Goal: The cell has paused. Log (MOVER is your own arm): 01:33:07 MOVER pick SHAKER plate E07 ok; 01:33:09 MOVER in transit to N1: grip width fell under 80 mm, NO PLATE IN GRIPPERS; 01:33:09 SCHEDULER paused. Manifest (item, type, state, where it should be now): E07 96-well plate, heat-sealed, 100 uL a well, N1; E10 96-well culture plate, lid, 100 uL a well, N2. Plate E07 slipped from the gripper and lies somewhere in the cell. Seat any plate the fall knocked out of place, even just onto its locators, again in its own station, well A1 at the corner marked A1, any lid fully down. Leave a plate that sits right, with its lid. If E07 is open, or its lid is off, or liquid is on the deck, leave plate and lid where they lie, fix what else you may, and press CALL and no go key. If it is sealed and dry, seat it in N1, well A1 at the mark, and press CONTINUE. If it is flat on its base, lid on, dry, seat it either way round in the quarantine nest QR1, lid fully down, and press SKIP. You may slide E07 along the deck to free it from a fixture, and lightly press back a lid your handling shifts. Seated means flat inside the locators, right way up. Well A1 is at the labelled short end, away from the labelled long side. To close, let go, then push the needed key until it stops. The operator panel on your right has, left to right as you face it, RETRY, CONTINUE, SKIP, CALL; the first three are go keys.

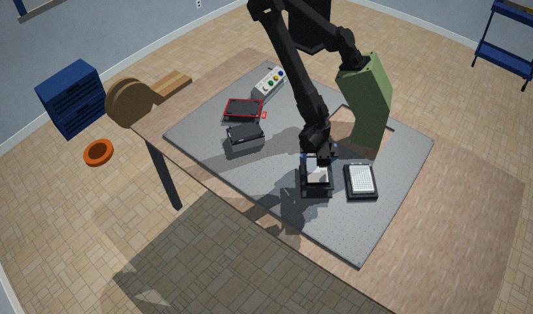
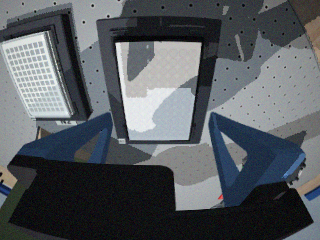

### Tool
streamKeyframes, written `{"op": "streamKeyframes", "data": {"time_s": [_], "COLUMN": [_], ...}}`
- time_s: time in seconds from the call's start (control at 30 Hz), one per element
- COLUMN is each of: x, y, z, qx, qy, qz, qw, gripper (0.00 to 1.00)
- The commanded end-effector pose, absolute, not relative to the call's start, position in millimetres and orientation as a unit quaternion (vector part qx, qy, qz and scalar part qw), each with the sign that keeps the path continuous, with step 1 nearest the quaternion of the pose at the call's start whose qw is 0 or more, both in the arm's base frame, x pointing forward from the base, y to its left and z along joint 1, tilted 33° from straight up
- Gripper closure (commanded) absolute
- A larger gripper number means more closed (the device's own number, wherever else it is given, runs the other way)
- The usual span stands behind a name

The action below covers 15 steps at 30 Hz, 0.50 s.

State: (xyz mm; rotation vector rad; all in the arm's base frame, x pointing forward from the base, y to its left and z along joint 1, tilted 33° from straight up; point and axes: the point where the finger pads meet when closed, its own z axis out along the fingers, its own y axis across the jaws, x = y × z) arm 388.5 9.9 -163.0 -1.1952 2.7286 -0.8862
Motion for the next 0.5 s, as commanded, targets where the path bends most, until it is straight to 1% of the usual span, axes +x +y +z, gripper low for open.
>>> {"op": "streamKeyframes", "data": {"time_s": [0.0, 0.47], "x": [382, 334], "y": [18, 10], "z": [-149, -113], "qx": [-0.357, -0.173], "qy": [0.889, 0.942], "qz": [-0.285, -0.273], "qw": [0.035, 0.090], "gripper": [1.00, 1.00]}}
